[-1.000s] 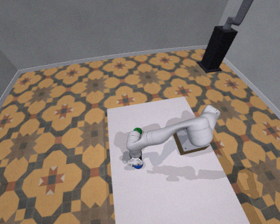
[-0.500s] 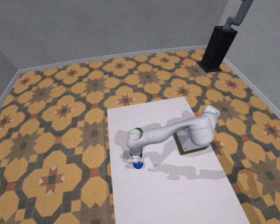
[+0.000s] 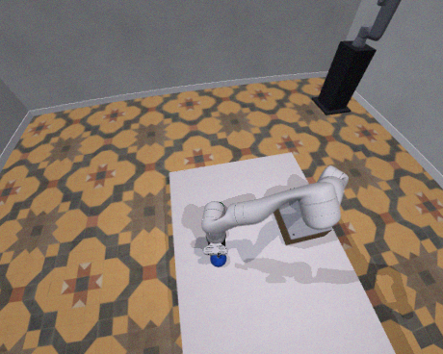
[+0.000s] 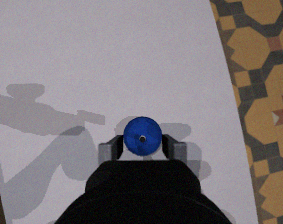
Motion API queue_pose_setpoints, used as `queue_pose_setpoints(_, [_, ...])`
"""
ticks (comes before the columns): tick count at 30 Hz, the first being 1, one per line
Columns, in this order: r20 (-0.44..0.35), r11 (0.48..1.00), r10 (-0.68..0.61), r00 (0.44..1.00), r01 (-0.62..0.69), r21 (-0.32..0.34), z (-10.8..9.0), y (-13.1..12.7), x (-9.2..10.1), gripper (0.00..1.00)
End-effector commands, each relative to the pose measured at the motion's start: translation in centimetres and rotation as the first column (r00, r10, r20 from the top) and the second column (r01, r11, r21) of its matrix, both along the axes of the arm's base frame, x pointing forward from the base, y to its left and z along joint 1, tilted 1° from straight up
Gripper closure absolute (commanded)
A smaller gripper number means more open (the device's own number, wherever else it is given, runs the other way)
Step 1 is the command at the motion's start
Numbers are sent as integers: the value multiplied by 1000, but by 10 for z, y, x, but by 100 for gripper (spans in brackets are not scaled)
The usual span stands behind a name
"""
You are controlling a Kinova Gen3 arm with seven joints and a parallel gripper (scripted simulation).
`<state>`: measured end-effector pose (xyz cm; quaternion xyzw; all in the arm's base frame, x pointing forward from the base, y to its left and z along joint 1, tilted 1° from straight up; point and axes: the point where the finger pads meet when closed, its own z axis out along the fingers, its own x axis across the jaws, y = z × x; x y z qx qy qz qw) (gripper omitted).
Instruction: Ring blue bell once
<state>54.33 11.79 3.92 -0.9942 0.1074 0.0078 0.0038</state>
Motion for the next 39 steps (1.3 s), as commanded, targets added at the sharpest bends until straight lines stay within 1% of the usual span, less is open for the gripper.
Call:
queue_pose_setpoints(1, [3, 1000, 0, 1000, 0, 0, 2, 0, 0, 0])
queue_pose_setpoints(16, [1, 1000, 1, 1000, -1, -10, 4, -6, -2, 0])
queue_pose_setpoints(17, [1, 1000, 1, 1000, -1, -10, 4, -6, -2, 83])
queue_pose_setpoints(39, [1, 1000, 1, 1000, -1, -10, 4, -6, -2, 83])
